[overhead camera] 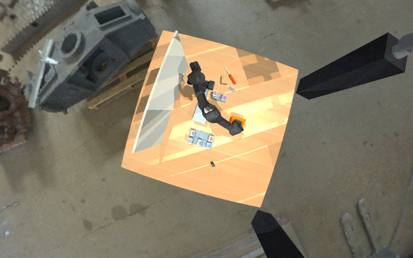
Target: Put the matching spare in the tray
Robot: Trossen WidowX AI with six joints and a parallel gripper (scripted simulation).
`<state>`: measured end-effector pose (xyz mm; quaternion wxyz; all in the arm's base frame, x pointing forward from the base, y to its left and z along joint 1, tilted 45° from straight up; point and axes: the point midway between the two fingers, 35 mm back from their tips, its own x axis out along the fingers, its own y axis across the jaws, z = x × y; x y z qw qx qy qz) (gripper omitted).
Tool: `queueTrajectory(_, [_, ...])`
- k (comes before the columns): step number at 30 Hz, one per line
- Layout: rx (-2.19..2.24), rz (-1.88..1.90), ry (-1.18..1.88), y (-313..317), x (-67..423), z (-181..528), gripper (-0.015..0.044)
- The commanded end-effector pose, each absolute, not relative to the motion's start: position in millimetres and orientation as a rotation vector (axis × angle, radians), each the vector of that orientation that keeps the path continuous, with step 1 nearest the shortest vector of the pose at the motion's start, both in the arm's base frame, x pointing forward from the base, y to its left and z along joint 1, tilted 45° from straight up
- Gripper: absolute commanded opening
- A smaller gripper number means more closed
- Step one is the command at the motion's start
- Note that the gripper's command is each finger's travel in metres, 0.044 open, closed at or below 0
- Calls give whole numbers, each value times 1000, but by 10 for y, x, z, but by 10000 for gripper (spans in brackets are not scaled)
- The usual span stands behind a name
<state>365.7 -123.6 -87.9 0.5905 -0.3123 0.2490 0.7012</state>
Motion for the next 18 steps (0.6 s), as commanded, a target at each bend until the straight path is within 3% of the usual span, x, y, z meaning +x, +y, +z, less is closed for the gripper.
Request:
queueTrajectory(1, [-715,1630,583,-1203,3643,-910,0])
queueTrajectory(18, [-715,1630,583,-1111,3634,-1010,0])
